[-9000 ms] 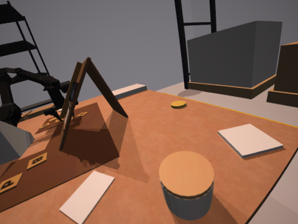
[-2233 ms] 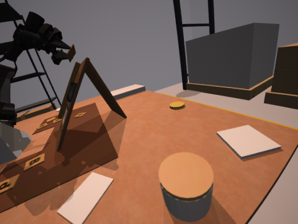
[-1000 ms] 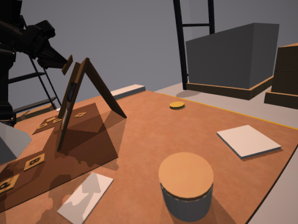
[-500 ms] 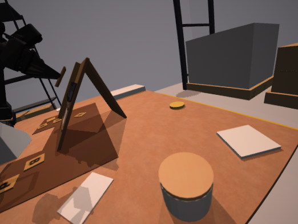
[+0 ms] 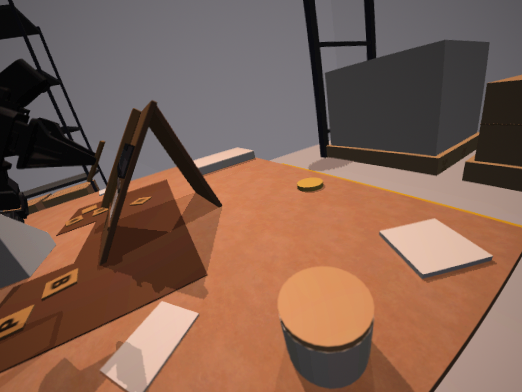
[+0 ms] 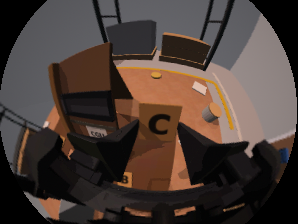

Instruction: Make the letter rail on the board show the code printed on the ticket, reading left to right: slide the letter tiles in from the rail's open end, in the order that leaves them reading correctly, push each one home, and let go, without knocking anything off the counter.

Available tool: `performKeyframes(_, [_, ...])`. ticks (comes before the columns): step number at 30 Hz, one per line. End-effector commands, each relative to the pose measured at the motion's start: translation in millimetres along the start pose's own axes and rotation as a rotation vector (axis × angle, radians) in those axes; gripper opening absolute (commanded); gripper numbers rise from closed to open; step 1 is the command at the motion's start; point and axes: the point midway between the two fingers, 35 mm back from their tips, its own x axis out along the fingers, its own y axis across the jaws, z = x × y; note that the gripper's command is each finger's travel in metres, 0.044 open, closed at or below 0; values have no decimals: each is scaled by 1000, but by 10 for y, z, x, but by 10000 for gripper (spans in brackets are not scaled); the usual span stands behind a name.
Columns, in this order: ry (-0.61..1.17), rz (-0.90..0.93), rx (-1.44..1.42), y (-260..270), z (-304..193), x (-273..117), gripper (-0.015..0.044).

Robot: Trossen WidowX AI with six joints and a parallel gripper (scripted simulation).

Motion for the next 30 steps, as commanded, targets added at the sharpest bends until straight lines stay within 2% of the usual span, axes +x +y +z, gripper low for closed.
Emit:
performKeyframes(1, [-3, 7, -7, 20, 34, 153, 0])
performKeyframes(8, [-6, 11, -7, 40, 42, 441, 0])
performKeyframes(30, [-6, 11, -7, 74, 38, 455, 0])
